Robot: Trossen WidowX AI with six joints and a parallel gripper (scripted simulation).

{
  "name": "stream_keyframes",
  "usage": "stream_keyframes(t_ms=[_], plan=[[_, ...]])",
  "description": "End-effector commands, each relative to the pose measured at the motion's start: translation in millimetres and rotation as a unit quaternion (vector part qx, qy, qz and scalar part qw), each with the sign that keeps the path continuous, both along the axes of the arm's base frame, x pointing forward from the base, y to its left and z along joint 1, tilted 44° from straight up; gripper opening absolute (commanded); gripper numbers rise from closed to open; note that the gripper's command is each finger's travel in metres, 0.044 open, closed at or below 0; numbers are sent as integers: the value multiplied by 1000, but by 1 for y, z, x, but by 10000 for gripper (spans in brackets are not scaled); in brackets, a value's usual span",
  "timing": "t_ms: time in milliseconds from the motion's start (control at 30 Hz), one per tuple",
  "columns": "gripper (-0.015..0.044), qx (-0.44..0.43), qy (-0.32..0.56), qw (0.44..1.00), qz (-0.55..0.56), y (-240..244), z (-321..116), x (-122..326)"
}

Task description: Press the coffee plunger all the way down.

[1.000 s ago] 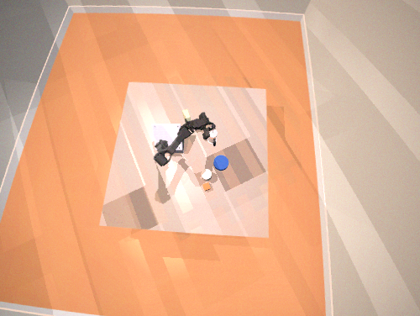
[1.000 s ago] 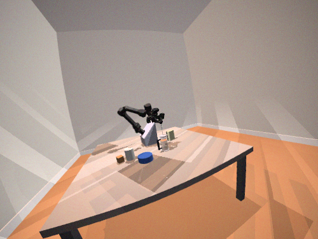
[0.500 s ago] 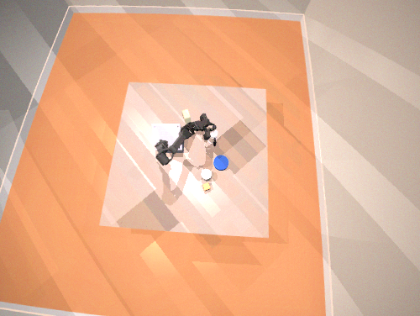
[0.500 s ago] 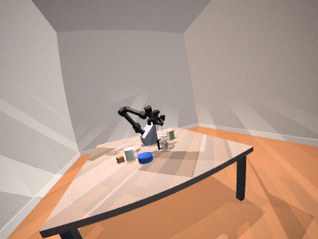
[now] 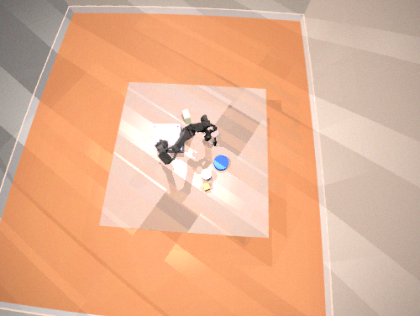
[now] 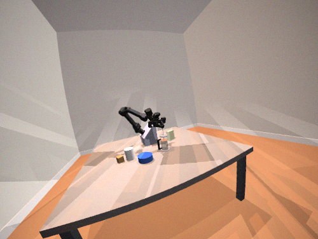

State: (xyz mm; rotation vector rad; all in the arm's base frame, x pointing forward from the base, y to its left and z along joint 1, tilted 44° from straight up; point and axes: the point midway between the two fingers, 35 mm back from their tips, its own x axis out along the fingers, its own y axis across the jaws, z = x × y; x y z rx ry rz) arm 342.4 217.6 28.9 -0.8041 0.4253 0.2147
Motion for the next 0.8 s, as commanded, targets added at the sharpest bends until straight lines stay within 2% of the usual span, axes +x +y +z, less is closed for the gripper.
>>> stream_keyframes(t_ms=[0,767], plan=[[124,-25,20,999,-12,-20,-22,-1],[124,-26,17,999,-12,-31,-37,14]])
